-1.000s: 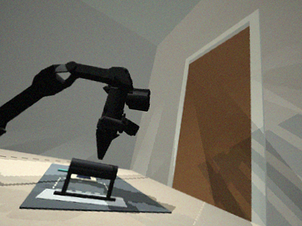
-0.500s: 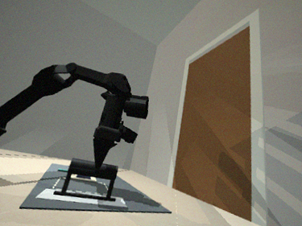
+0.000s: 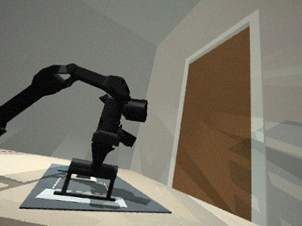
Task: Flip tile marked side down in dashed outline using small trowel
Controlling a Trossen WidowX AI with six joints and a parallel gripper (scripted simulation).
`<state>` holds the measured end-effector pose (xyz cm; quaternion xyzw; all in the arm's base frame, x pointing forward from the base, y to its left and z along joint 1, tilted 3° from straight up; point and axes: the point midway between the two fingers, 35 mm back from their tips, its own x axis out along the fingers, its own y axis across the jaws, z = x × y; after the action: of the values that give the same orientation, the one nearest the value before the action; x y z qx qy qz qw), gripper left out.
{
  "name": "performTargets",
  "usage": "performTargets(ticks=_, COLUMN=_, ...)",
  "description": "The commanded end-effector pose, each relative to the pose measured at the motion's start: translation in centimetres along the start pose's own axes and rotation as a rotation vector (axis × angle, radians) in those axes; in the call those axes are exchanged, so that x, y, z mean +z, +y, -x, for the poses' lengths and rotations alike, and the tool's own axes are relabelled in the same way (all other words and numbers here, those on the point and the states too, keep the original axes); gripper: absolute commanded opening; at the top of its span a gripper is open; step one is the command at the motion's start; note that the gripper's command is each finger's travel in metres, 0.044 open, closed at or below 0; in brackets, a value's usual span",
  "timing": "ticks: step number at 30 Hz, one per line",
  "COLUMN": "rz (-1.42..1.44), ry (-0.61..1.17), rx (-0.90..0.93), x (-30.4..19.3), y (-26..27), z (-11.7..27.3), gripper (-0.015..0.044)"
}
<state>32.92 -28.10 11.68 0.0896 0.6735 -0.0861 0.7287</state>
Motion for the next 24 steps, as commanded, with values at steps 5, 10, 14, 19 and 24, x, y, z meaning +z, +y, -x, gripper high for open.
performTargets(ticks=5, rz=-0.003, ry=0.004, rx=0.004, x=-0.1, y=0.09, z=-0.15, gripper=0.013)
performTargets(ticks=10, rz=-0.003, ry=0.004, rx=0.004, x=-0.1, y=0.09, z=-0.15, gripper=0.013)
performTargets(ticks=14, rz=-0.003, ry=0.004, rx=0.004, x=-0.1, y=0.09, z=-0.15, gripper=0.013)
performTargets(ticks=19, rz=0.002, ry=0.004, rx=0.004, x=-0.1, y=0.09, z=-0.15, gripper=0.013)
performTargets(ticks=24, rz=0.132, ry=0.004, rx=0.004, x=-0.1, y=0.09, z=-0.15, gripper=0.013)
